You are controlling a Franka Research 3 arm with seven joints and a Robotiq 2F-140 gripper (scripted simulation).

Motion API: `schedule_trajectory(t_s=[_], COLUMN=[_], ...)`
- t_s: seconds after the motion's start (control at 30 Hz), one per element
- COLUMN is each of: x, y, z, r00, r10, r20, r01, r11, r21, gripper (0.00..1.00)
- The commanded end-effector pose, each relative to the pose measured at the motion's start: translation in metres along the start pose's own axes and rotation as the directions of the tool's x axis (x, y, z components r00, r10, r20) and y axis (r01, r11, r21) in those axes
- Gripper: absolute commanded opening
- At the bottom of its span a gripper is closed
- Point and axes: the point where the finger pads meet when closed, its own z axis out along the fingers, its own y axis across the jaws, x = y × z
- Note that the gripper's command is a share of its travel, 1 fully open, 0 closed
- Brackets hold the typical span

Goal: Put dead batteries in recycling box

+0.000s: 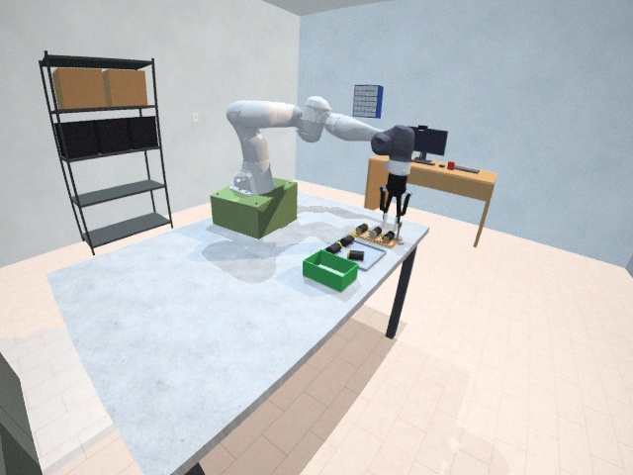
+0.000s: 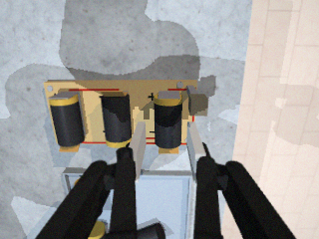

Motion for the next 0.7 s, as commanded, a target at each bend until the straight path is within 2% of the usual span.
schedule_trajectory(t_s=[0.0,0.67], x=[0.0011,0.0023], y=[0.0018,0.0037], z=[-0.0010,-0.0011], r00=[1.000,1.000], r10=[0.004,0.004], r20=[-0.002,-0.002], r01=[-0.004,-0.004], r11=[1.000,1.000], r21=[-0.005,-0.005], gripper=[0.29,0.29])
